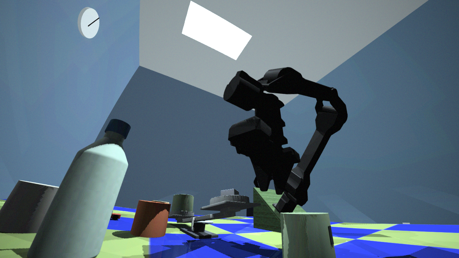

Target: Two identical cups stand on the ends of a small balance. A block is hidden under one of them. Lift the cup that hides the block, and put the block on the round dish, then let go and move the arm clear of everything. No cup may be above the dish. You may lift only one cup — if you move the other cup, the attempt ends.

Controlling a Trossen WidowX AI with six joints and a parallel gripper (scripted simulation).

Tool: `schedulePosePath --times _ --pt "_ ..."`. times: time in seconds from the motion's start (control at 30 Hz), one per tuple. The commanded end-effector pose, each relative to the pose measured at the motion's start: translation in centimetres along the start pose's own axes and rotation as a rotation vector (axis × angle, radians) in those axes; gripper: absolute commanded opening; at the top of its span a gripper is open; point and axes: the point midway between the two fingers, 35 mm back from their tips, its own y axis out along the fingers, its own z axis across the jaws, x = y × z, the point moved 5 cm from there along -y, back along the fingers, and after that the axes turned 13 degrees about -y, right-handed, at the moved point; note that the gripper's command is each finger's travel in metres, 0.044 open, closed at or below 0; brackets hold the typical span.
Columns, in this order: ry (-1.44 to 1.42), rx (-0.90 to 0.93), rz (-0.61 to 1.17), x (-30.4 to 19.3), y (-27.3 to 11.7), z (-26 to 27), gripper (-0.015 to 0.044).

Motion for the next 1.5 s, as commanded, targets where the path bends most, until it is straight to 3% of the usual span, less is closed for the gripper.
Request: schedulePosePath --times 0.0,0.27,0.63,1.47 --pt "-0.128 -0.009 -0.009 3.8 -1.4 -0.3 0.0260" --pt "-0.331 -0.011 0.012 9.4 -3.6 -1.9 0.0260" --pt "-0.331 -0.011 0.012 9.4 -3.5 -1.9 0.0260" --pt "-0.331 -0.010 0.012 9.4 0.9 -2.0 0.0260"
